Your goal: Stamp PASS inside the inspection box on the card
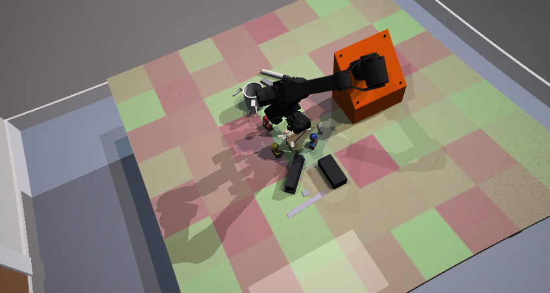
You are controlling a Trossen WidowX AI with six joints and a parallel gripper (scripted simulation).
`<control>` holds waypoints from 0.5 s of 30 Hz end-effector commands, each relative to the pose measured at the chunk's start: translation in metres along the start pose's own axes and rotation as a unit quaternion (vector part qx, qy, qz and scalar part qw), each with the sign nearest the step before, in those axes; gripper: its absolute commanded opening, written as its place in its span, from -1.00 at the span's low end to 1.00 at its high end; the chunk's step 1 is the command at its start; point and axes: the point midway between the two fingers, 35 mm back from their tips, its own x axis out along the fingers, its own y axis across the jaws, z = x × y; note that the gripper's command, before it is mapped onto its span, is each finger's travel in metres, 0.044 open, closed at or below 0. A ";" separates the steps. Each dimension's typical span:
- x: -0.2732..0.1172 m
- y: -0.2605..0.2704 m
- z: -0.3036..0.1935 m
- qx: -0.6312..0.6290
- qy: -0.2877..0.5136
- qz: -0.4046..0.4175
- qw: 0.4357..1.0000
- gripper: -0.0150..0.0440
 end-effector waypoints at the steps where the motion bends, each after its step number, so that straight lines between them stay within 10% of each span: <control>1: 0.000 -0.027 0.001 -0.001 0.001 -0.003 1.000 -0.49; 15: 0.001 -0.111 -0.015 -0.002 0.003 0.004 1.000 -0.49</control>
